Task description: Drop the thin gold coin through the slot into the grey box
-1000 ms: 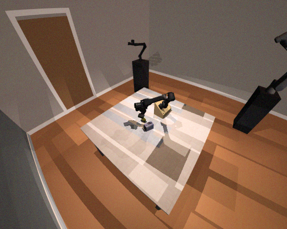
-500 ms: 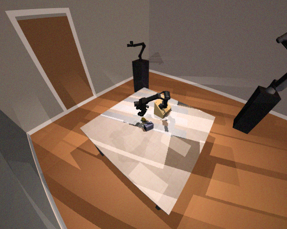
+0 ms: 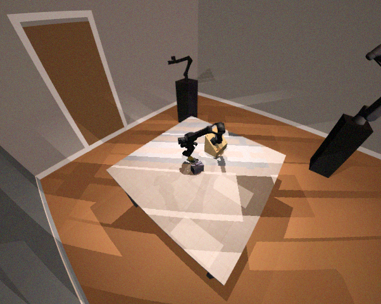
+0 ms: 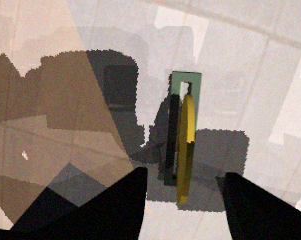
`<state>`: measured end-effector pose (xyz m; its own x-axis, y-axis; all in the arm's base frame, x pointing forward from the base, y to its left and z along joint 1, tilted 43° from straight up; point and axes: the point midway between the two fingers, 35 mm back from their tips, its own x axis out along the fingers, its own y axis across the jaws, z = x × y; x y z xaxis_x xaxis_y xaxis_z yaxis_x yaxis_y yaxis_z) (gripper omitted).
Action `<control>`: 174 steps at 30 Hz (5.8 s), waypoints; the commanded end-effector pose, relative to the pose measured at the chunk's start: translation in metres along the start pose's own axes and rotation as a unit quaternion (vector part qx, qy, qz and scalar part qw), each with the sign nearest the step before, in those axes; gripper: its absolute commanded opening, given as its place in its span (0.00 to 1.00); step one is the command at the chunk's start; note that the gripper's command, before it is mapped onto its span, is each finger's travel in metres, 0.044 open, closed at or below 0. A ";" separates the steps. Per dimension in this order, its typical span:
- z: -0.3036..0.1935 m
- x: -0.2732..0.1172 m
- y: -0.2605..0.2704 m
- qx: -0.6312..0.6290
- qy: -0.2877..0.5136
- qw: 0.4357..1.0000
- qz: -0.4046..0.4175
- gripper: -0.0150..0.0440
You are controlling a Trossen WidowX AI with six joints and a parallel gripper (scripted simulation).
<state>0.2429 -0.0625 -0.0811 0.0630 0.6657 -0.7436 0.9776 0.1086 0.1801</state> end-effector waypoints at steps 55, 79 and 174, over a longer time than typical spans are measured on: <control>-0.005 0.064 -0.002 0.007 0.008 1.000 0.001 0.25; 0.000 0.012 0.003 0.014 0.003 1.000 0.006 0.25; -0.080 -0.032 0.066 -0.476 0.004 0.880 0.000 0.25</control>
<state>0.2864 -0.0238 0.0001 0.0540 0.6667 -0.7434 0.3662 0.6793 0.6359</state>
